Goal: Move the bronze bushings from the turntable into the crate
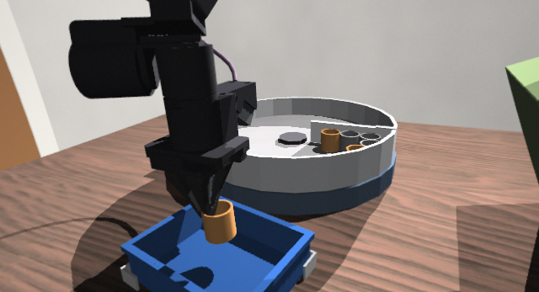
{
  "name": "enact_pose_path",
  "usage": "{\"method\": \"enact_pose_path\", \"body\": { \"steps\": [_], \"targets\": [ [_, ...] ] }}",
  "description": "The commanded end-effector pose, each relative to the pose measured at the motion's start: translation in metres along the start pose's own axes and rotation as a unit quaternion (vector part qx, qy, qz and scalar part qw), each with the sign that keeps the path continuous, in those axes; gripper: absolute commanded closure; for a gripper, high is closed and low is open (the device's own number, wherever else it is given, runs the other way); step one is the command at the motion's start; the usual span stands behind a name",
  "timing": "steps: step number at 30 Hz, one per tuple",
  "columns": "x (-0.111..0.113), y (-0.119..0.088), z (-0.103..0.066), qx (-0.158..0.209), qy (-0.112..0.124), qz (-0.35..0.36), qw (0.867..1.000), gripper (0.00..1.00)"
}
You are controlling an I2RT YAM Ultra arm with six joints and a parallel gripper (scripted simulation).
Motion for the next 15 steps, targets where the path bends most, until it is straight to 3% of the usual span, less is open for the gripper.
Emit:
{"method": "enact_pose_path", "body": {
  "steps": [1, 10, 15],
  "targets": [
    [0.013, -0.004, -0.020, 0.005, 0.024, -0.003, 1.000, 1.00],
    [0.013, -0.004, -0.020, 0.005, 0.024, -0.003, 1.000, 1.00],
    [0.008, -0.007, -0.009, 0.000, 0.012, -0.006, 1.000, 1.00]
  ]
}}
Point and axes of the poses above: the point where the finger pads meet when closed, its own z axis out along the fingers, its own x axis across the jaws, y = z × x, the point moved 8 cm from there along -z, back along the fingers, and after that the axes turned 3 degrees about -z, right-handed, at the moved point
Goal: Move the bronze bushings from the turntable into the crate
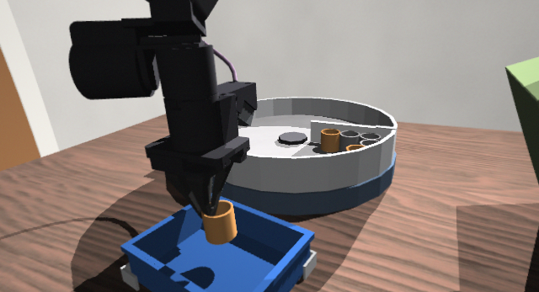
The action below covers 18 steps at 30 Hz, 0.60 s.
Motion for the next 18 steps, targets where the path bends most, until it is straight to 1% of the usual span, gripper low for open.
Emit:
{"method": "enact_pose_path", "body": {
  "steps": [1, 3, 18],
  "targets": [
    [0.0092, -0.0070, -0.0114, 0.001, 0.015, -0.005, 1.000, 1.00],
    [0.0121, -0.0071, -0.0177, 0.004, 0.021, -0.004, 1.000, 1.00],
    [0.0123, -0.0071, -0.0180, 0.005, 0.022, -0.004, 1.000, 1.00]
  ]
}}
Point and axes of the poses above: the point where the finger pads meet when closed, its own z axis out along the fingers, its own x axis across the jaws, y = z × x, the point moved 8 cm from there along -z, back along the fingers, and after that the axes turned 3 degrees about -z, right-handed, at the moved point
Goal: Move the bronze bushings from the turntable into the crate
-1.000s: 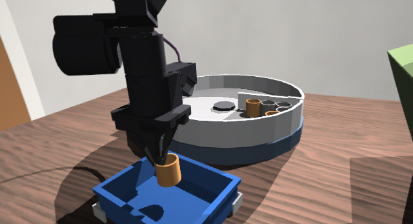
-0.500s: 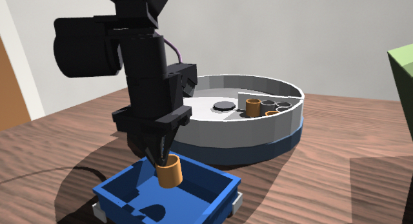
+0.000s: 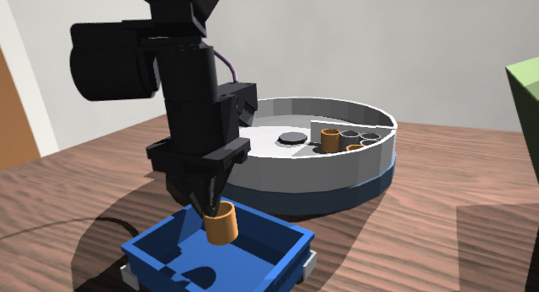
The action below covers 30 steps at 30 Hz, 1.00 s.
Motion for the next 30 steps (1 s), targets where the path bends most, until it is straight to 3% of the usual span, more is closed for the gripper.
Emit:
{"method": "enact_pose_path", "body": {
  "steps": [1, 20, 28, 30],
  "targets": [
    [0.013, -0.007, -0.019, 0.006, 0.024, -0.003, 1.000, 1.00],
    [0.013, -0.007, -0.019, 0.005, 0.023, -0.003, 1.000, 1.00],
    [0.008, -0.006, -0.005, -0.001, 0.011, -0.006, 1.000, 1.00],
    [0.014, -0.006, -0.009, 0.004, 0.023, -0.003, 1.000, 1.00]
  ]
}}
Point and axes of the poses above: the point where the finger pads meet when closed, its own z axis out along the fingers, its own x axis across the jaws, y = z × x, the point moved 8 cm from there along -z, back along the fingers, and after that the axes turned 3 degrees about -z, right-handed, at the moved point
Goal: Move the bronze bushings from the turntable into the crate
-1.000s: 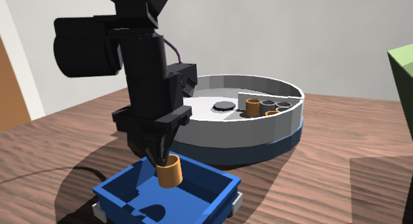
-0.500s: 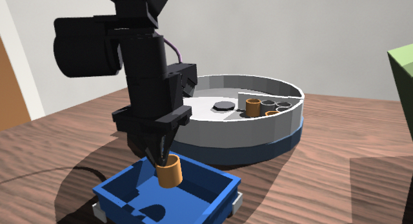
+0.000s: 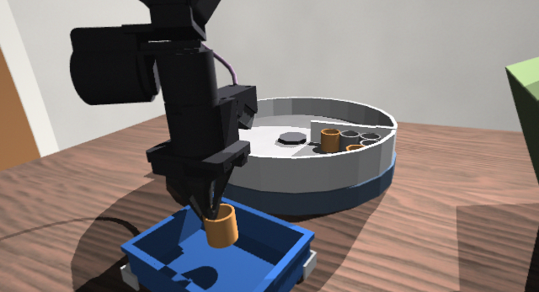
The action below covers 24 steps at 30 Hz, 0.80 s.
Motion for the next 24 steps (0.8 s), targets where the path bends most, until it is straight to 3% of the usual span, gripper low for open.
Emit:
{"method": "enact_pose_path", "body": {
  "steps": [1, 11, 13, 14, 16, 20, 24],
  "targets": [
    [0.014, -0.004, -0.010, 0.005, 0.025, -0.001, 1.000, 1.00],
    [0.015, -0.005, 0.012, 0.004, 0.023, -0.001, 1.000, 1.00],
    [0.015, -0.005, 0.012, 0.004, 0.023, -0.001, 1.000, 1.00],
    [0.019, -0.003, -0.001, 0.006, 0.028, 0.001, 1.000, 1.00],
    [0.016, -0.003, 0.018, 0.003, 0.021, 0.001, 1.000, 1.00],
    [0.013, -0.004, 0.024, 0.001, 0.013, -0.002, 1.000, 1.00],
    [0.021, -0.005, 0.016, 0.010, 0.030, 0.002, 0.999, 1.00]
  ]
}}
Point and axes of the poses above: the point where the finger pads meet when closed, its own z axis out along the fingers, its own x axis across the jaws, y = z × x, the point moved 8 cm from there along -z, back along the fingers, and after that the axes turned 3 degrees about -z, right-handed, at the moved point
